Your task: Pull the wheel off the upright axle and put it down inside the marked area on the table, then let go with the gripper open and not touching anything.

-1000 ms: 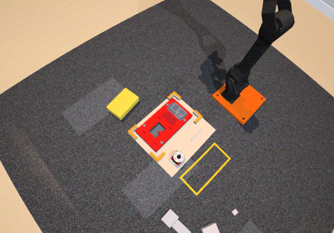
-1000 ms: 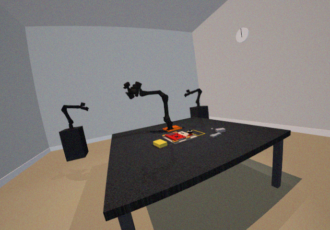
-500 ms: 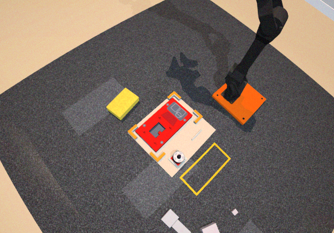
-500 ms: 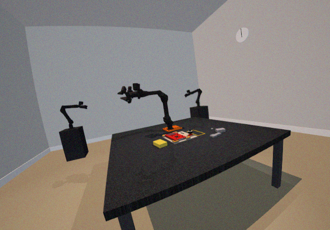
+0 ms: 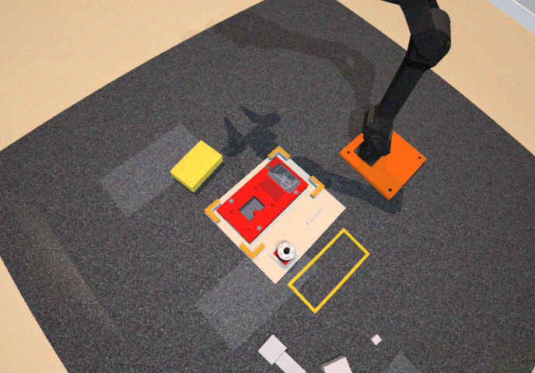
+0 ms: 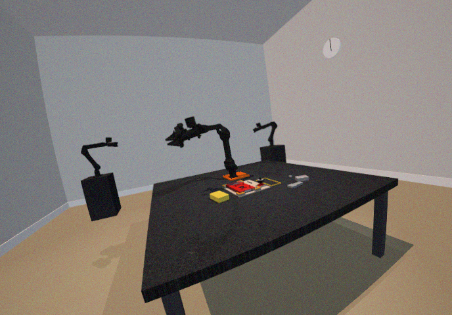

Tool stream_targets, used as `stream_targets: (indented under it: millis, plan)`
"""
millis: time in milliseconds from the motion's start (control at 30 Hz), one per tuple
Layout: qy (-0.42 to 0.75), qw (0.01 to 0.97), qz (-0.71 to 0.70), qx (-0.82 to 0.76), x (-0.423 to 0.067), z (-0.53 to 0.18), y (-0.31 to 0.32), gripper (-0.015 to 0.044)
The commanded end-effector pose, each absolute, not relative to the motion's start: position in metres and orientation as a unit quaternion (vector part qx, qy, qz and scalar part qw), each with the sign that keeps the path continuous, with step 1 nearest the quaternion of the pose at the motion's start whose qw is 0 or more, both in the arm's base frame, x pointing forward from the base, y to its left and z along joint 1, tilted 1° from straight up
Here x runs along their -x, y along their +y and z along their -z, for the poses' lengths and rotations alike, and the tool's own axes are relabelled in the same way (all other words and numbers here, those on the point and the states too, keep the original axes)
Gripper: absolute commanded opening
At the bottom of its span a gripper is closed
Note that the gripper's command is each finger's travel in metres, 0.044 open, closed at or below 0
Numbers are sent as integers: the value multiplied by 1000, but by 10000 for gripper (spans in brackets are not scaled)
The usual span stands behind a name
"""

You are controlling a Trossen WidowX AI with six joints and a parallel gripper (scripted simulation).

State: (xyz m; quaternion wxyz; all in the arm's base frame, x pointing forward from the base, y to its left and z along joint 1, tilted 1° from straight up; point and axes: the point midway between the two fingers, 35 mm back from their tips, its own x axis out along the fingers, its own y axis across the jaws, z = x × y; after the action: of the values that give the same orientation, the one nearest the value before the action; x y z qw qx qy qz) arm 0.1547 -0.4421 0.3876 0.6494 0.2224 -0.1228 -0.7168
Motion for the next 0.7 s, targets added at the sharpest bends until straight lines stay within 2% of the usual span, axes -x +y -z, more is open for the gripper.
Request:
stream_targets:
  millis: [0,367,667]
  plan:
    - [-58,683,691,-229,-192,-365,-432,300]
    - [128,772,582,-220,-296,-308,-366,300]
    - [276,816,469,-197,-359,-259,-289,300]
